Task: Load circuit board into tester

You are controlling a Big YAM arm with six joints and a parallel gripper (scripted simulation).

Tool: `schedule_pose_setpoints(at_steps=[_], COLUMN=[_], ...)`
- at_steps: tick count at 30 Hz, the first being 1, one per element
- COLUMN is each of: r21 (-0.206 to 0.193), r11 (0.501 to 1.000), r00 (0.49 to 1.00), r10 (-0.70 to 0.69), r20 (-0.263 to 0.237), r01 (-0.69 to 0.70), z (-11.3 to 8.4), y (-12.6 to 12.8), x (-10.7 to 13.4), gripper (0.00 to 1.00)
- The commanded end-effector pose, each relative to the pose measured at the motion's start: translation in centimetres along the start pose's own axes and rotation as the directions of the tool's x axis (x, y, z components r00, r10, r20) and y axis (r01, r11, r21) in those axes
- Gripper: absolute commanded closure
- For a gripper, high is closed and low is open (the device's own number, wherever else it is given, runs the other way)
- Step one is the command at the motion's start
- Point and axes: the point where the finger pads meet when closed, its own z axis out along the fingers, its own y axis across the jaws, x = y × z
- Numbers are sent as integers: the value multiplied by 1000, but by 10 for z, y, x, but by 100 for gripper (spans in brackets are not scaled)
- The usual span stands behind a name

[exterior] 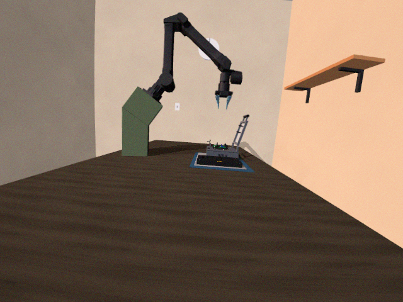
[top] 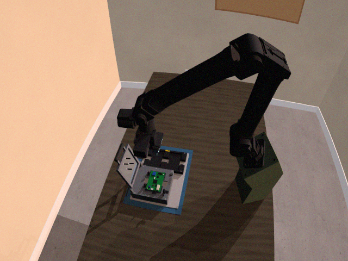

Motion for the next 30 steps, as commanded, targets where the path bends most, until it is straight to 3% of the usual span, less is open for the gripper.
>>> schedule_pose_setpoints(at_steps=[1, 12, 30], r21=[22, 29, 33], r11=[1000, 1000, 999], r00=[1000, 1000, 1000], r10=[-2, -4, -5], r20=[0, 0, -1], r01=[2, 4, 5], z=[-10, -12, -13], y=[-8, -29, -119], x=[1, 1, 2], gripper=[52, 52, 52])
